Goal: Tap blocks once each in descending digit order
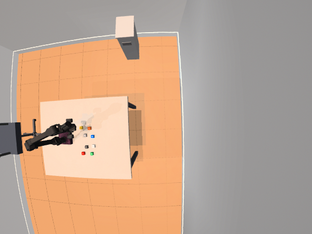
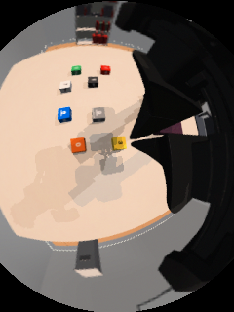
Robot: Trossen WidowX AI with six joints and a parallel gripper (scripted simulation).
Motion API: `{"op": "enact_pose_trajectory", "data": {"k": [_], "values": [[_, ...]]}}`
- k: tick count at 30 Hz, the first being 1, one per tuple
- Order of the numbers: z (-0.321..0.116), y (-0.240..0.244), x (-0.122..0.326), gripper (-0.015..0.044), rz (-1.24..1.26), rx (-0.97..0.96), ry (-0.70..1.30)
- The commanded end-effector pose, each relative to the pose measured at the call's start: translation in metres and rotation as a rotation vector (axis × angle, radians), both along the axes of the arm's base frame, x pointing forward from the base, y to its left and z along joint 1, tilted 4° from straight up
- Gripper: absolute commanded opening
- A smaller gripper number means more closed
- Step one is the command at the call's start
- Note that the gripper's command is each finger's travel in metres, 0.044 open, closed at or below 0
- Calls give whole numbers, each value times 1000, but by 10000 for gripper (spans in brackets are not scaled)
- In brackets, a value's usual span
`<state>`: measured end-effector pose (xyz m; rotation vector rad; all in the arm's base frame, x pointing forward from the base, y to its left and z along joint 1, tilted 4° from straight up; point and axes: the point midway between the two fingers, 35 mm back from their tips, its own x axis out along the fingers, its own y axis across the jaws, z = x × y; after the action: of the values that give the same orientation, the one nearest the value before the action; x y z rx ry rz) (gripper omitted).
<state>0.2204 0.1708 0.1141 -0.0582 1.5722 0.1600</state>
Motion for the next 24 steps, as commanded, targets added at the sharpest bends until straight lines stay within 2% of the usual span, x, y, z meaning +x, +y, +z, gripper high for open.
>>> {"op": "enact_pose_trajectory", "data": {"k": [1, 4, 24], "values": [[-47, 1, -7, 20, -5, -16, 25], [-66, 0, -9, 20, -5, -16, 25], [-91, 2, -10, 20, -5, -16, 26]]}}
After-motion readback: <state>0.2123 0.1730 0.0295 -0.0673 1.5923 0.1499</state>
